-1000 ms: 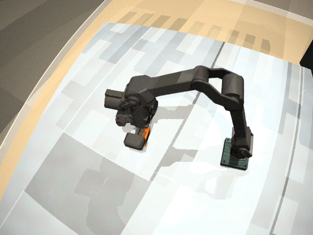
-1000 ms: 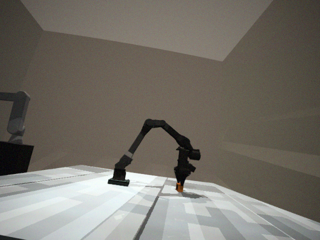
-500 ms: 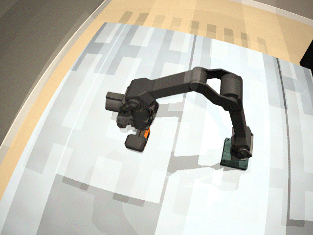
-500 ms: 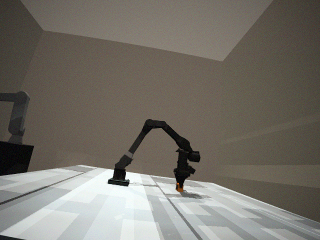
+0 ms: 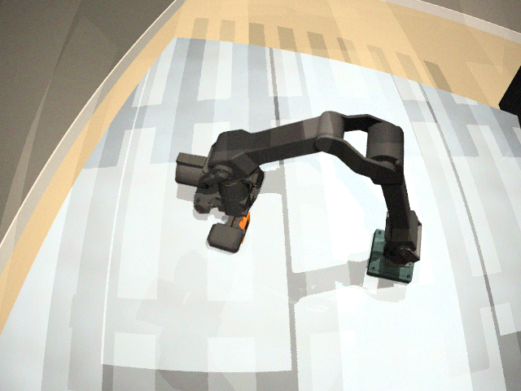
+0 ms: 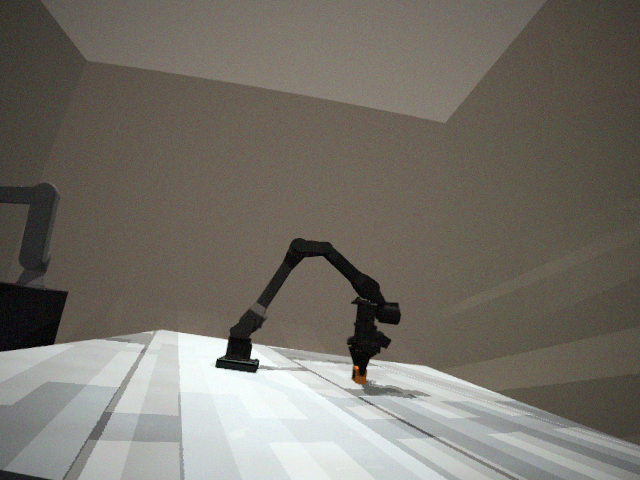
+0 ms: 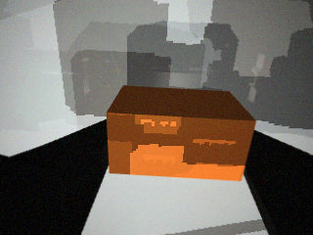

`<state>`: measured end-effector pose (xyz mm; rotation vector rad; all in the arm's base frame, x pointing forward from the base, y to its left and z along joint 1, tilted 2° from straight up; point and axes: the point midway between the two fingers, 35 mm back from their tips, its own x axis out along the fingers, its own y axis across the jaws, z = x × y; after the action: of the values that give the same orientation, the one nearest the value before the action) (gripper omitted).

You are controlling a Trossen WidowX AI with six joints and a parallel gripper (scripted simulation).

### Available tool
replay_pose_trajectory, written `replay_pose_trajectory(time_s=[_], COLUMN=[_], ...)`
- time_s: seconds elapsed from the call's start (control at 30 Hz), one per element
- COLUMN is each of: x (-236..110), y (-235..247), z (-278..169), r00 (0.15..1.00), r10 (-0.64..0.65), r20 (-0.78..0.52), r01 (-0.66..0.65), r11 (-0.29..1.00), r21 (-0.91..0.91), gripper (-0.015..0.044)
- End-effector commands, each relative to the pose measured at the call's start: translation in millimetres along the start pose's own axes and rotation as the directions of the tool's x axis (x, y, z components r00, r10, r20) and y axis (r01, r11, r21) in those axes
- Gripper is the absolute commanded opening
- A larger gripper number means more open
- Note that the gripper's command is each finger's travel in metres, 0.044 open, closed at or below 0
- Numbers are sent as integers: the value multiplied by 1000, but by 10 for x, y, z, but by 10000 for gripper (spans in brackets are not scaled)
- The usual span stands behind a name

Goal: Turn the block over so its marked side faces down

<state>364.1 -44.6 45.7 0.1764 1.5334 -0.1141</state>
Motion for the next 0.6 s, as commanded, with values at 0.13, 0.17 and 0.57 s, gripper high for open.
replay_pose_trajectory(time_s=[0.13,0.17,0.57], x=[-35,-84,-264], y=[1,1,1], z=[4,6,18], r00=[1000,1000,998], r10=[1,1,-1], r20=[1,1,68], r01=[-1,-1,1], r11=[1000,1000,1000], r21=[4,4,3], gripper=[110,83,0])
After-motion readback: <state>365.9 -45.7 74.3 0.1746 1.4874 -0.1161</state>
